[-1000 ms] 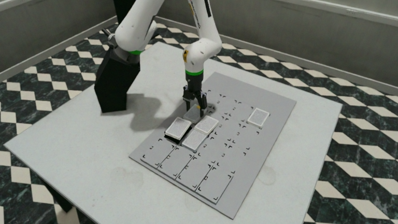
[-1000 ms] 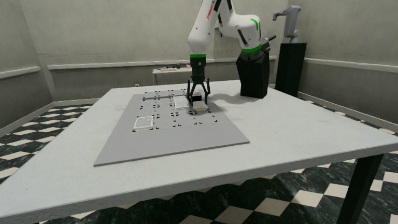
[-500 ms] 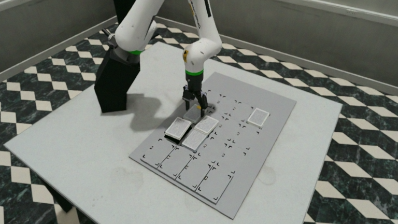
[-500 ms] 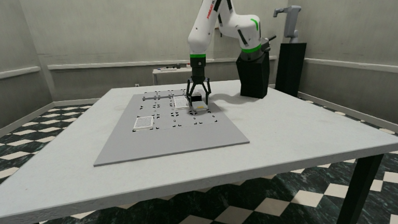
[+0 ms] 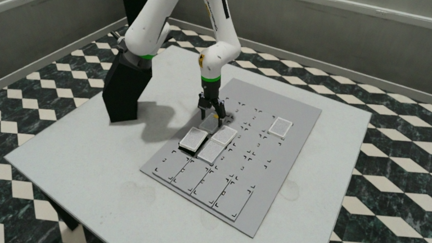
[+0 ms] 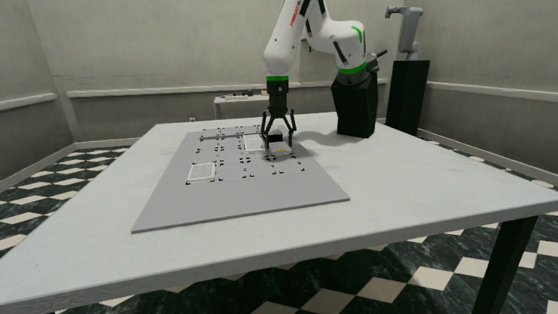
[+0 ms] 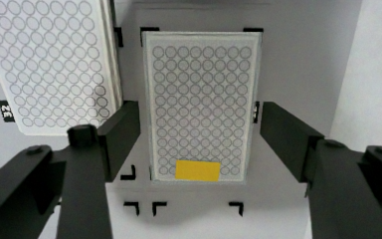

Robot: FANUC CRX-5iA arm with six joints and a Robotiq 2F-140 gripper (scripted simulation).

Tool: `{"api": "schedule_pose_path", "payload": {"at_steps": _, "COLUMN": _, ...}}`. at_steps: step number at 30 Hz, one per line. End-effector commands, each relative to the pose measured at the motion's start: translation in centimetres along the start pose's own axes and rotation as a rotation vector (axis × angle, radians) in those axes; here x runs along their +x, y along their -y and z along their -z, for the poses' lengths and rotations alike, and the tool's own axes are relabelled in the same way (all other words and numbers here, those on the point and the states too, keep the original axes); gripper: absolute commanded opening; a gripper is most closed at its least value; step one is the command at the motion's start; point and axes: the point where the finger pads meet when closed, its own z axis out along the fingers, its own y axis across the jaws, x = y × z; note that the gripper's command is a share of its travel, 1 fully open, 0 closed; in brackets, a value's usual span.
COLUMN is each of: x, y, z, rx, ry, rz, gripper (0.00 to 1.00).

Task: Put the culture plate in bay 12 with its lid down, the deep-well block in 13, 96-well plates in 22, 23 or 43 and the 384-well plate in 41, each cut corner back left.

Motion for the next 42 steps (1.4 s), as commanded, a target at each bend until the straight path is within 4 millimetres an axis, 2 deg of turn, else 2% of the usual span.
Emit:
{"api": "schedule_pose_path", "payload": {"at_steps": 1, "x": 0.0, "y": 0.1, "z": 0.0, "rx": 0.001, "ry": 0.0, "rz": 0.0, "gripper": 0.7}}
{"api": "schedule_pose_path", "payload": {"at_steps": 12, "x": 0.0, "y": 0.1, "z": 0.0, "rx": 0.001, "ry": 0.0, "rz": 0.0, "gripper": 0.7}}
{"api": "schedule_pose_path", "payload": {"at_steps": 42, "x": 0.0, "y": 0.1, "z": 3.8, "rx": 0.001, "ry": 0.0, "rz": 0.0, "gripper": 0.7}}
